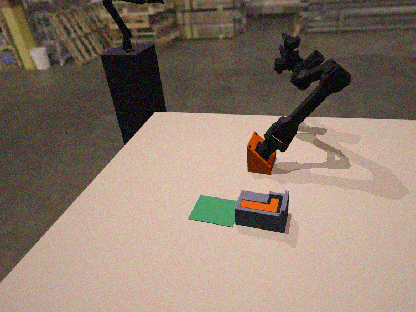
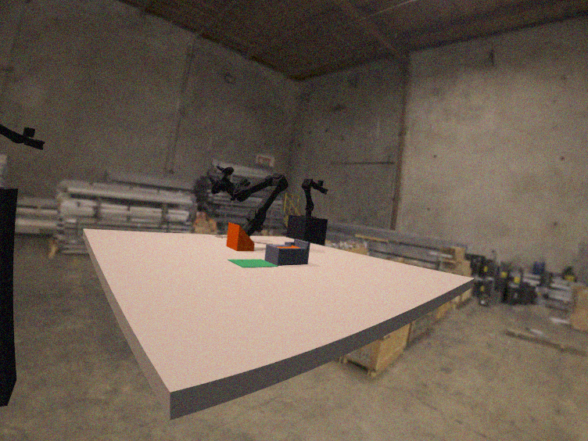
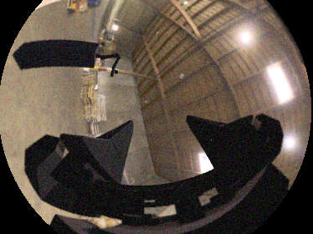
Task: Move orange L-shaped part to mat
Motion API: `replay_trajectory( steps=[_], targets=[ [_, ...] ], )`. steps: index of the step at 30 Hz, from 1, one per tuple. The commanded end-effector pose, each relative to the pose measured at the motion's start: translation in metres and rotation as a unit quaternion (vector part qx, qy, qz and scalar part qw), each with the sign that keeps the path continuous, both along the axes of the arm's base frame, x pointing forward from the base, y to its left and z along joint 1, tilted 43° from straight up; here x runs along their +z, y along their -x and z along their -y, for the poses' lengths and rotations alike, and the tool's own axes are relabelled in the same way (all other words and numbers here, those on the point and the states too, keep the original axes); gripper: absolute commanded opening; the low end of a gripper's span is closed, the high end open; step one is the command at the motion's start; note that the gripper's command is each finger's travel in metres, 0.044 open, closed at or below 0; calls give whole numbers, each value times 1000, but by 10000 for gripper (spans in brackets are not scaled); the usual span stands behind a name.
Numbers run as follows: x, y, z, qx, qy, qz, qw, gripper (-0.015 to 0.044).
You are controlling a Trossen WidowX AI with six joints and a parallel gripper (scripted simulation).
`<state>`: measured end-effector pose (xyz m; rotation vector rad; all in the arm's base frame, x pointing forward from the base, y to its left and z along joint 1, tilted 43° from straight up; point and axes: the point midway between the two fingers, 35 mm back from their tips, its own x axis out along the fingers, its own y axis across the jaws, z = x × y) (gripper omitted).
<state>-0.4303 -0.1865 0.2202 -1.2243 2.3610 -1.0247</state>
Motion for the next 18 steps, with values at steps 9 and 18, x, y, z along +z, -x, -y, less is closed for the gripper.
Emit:
replay_trajectory(
  steps=[9,18],
  targets=[
    [-7,-57,98,114,21,123,986,180],
    [-37,-196,212,273,-23,339,900,180]
  ],
)
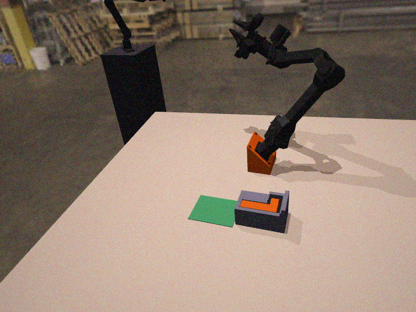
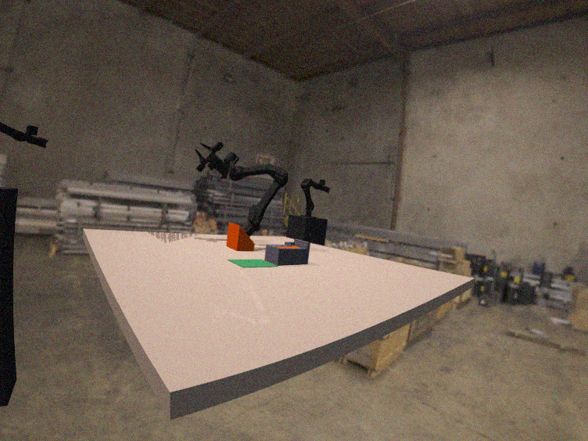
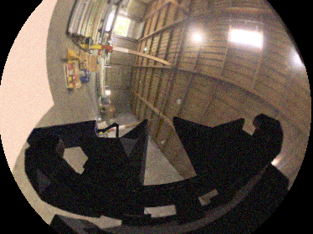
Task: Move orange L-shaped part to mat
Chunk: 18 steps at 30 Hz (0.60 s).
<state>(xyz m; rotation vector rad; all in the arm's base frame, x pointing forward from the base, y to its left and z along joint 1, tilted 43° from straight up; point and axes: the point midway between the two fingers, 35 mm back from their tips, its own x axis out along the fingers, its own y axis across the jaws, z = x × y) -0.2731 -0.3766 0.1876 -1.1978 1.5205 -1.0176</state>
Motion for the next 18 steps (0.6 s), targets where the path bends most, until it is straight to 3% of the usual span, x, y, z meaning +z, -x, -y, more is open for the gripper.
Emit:
replay_trajectory(
  steps=[1,5,10,18],
  targets=[
    [-7,-59,33,62,-31,77,995,180],
    [-14,-116,53,111,-64,124,984,180],
    [-30,-223,69,186,-164,241,938,180],
    [-50,-394,28,248,-371,364,817,180]
  ],
)
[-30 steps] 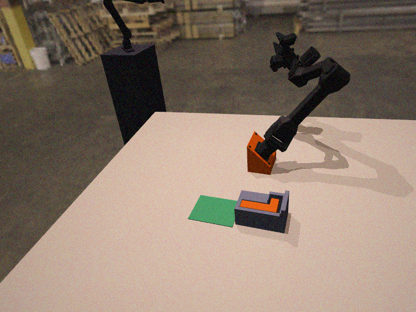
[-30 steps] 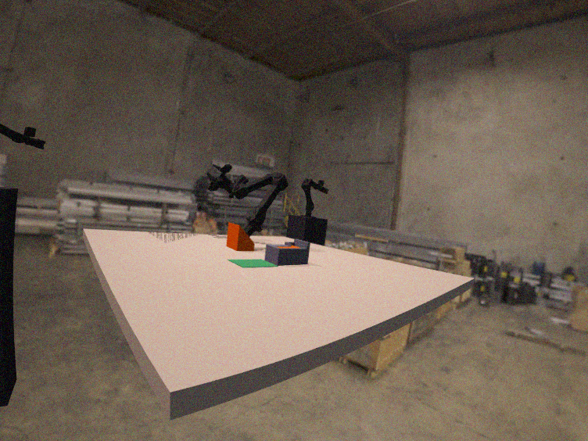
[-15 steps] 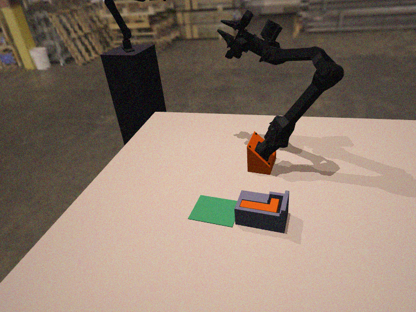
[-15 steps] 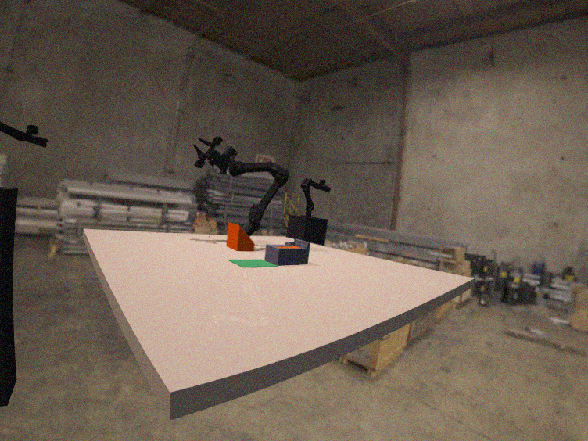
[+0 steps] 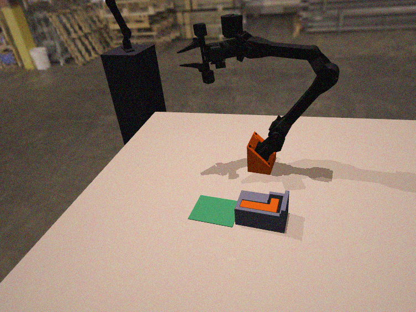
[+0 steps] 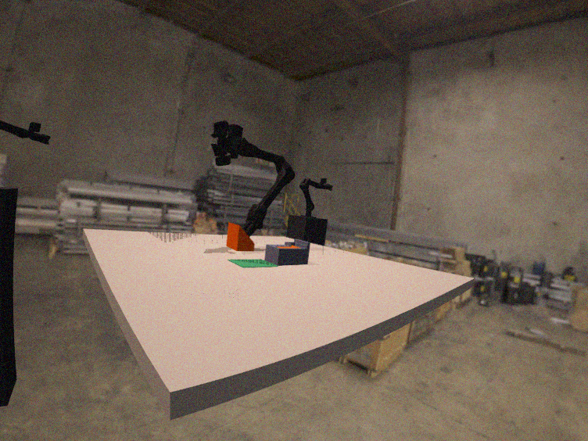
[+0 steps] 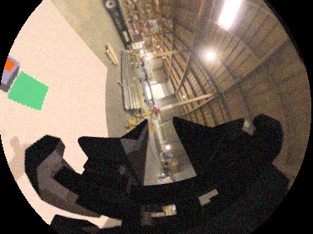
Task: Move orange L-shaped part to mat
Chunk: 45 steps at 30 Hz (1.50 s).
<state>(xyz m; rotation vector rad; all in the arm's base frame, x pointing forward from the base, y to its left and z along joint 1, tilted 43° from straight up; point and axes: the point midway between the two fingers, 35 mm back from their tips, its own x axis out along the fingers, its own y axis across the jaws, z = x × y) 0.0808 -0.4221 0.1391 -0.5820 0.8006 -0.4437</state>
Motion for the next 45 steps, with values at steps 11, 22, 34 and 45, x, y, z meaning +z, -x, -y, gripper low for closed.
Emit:
replay_trajectory(
  steps=[11,22,34,45],
  targets=[
    [-8,-198,-187,134,-402,-17,906,180],
    [18,-213,-395,117,-616,-252,737,180],
    [14,-200,-450,94,-633,-321,698,180],
    [-26,-199,-488,96,-635,-321,697,180]
  ],
)
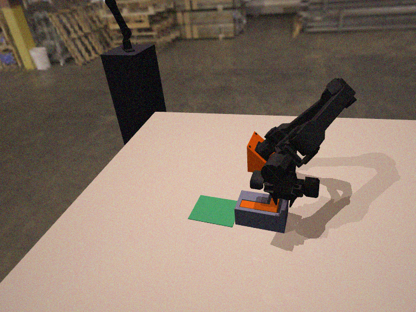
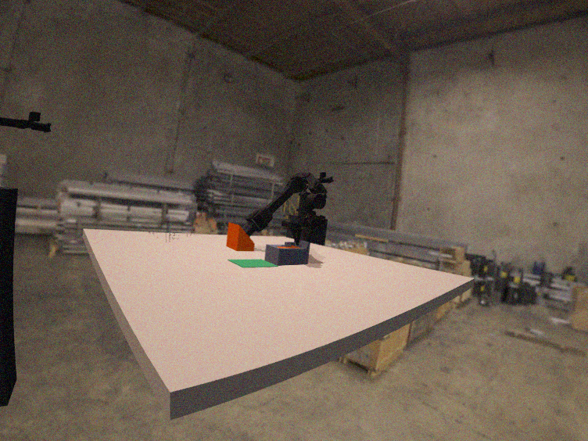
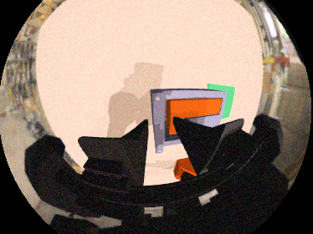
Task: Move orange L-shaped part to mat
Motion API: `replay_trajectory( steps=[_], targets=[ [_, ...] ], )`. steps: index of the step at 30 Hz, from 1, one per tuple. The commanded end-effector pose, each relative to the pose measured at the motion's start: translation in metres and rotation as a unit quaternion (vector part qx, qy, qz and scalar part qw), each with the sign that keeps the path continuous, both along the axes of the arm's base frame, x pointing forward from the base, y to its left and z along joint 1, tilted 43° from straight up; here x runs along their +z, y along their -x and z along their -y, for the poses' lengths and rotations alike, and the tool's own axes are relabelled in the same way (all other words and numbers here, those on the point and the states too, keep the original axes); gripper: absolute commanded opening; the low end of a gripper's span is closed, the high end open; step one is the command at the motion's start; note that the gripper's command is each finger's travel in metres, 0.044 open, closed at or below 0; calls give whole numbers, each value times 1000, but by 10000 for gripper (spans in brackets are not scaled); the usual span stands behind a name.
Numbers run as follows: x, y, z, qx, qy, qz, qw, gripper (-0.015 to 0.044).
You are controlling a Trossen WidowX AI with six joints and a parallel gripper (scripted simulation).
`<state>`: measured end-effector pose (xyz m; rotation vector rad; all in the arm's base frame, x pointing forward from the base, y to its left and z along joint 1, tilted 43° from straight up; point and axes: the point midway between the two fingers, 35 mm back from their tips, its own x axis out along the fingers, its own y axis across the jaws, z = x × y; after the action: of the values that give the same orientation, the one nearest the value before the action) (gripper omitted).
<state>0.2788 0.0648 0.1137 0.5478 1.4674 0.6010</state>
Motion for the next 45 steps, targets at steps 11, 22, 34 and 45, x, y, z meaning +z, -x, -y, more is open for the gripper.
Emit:
replay_trajectory(
  steps=[11,22,34,45],
  targets=[
    [-13,-1,-13,-4,-2,2,1000,180],
    [-25,-1,-25,-4,-3,2,1000,180],
    [-23,-2,-25,-2,-5,7,1000,180],
    [-3,-2,-19,-5,-2,2,1000,180]
  ],
)
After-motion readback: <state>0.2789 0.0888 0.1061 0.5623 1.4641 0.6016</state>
